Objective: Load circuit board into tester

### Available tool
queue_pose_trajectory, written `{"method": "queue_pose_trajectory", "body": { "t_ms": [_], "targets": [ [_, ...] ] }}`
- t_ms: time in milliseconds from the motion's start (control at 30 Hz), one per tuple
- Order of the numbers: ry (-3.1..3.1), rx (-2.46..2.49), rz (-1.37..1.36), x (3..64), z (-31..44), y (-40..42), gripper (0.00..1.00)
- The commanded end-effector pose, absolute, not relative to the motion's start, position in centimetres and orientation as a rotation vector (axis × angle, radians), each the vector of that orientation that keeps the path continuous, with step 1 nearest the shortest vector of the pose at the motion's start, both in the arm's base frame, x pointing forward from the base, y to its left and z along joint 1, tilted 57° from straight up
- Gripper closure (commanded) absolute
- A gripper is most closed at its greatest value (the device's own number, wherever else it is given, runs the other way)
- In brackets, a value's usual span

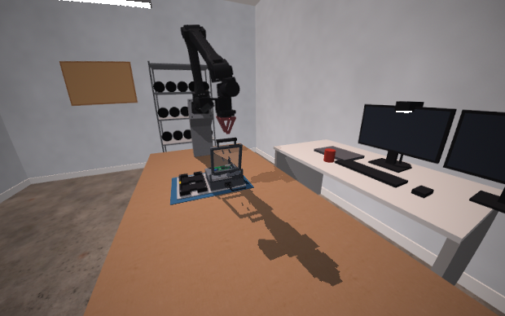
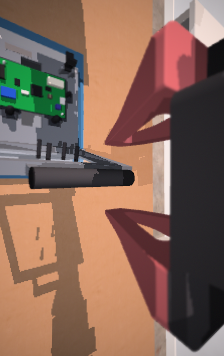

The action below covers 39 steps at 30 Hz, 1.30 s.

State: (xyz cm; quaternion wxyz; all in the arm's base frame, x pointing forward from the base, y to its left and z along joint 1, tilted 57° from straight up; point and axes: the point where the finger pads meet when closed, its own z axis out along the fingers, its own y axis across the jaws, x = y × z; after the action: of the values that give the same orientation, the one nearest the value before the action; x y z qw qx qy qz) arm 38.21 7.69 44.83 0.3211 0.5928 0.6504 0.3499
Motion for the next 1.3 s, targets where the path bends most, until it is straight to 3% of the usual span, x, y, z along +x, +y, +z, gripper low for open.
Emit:
{"method": "queue_pose_trajectory", "body": {
  "t_ms": [0,1267],
  "targets": [
    [1.67,1.528,0.943,39.2,47.2,7.2,0.52],
    [1.699,1.55,0.908,42.5,42.8,7.2,0.52]
  ]
}}
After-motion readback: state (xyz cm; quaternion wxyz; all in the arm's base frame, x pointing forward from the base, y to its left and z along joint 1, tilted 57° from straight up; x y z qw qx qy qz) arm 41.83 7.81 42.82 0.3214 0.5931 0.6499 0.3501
